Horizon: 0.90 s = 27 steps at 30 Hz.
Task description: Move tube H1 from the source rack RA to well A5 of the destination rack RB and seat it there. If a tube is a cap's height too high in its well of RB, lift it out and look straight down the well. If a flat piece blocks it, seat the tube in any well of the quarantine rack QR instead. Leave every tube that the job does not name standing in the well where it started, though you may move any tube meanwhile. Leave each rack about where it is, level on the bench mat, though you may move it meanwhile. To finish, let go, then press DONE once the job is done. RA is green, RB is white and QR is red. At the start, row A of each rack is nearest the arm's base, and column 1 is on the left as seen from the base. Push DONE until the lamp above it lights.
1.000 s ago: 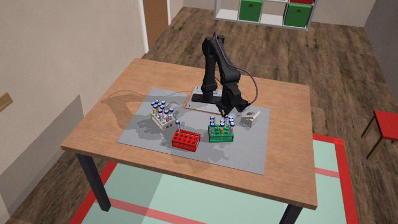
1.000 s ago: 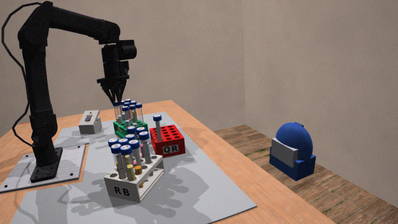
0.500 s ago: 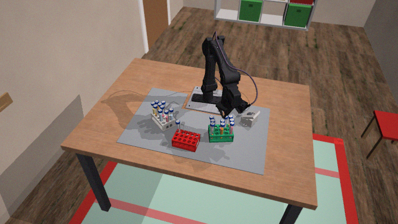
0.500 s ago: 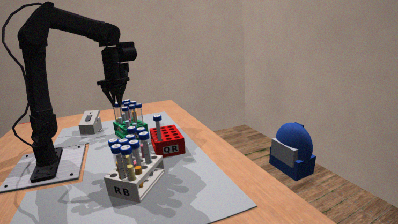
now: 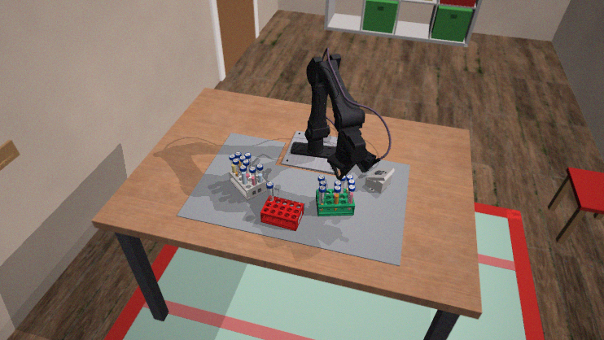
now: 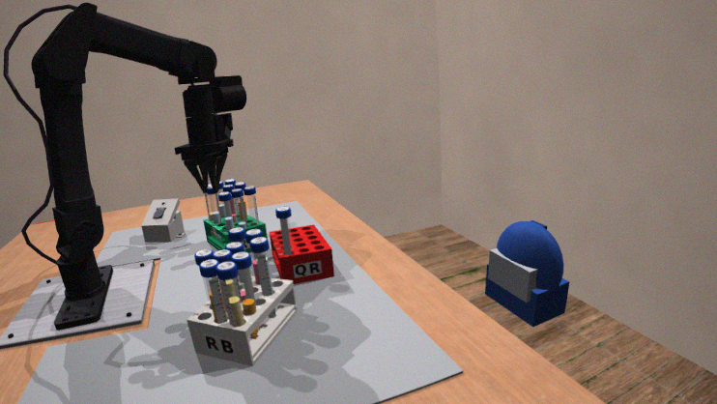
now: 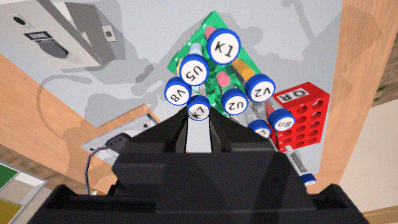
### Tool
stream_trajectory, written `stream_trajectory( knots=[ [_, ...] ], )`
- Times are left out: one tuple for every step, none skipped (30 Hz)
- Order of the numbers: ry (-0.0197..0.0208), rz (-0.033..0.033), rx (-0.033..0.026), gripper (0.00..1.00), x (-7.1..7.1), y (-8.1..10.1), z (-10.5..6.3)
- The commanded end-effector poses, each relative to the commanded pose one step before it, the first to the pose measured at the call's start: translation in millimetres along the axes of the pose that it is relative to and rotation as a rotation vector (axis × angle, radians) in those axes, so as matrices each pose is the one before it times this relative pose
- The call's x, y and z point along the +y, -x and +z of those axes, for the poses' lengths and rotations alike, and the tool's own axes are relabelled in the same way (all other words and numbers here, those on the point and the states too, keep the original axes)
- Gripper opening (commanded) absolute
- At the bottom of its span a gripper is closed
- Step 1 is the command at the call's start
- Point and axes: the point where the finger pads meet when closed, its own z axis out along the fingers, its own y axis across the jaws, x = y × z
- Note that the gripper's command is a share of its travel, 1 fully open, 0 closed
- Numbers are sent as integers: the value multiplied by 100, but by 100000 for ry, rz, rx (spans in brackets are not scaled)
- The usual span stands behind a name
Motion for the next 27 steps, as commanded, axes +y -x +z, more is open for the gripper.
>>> stream_trajectory(
  knots=[
    [1358,-1212,-3560,0,1020,317,-608],
    [0,0,0,0,0,0,0],
    [-224,-119,-377,0,-72,105,-225],
    [132,95,222,0,48,-62,162],
    [58,4,97,0,18,-27,99],
    [67,4,113,0,20,-32,99],
    [77,4,130,0,23,-36,100],
    [-134,7,-227,0,-38,63,-130],
    [-71,1,-121,0,-18,33,-31],
    [209,-9,353,0,55,-91,81],
    [124,3,209,0,35,-57,109],
    [-45,6,-77,0,-9,17,48],
    [-36,4,-60,0,-10,18,-68],
    [-160,-17,-271,0,-44,73,-103],
    [-433,586,960,0,-550,49,141],
    [0,0,0,0,0,0,0],
    [0,0,0,0,0,0,0],
    [0,0,0,0,0,0,0],
    [0,0,0,0,0,0,0],
    [0,0,0,0,0,0,0],
    [0,0,0,0,0,0,0],
    [0,0,0,0,0,0,0],
    [0,0,0,24,0,0,0],
    [0,0,0,24,0,0,0],
    [0,0,0,24,0,0,0],
    [0,0,0,24,0,0,0],
    [0,0,0,24,0,0,0]
  ],
)
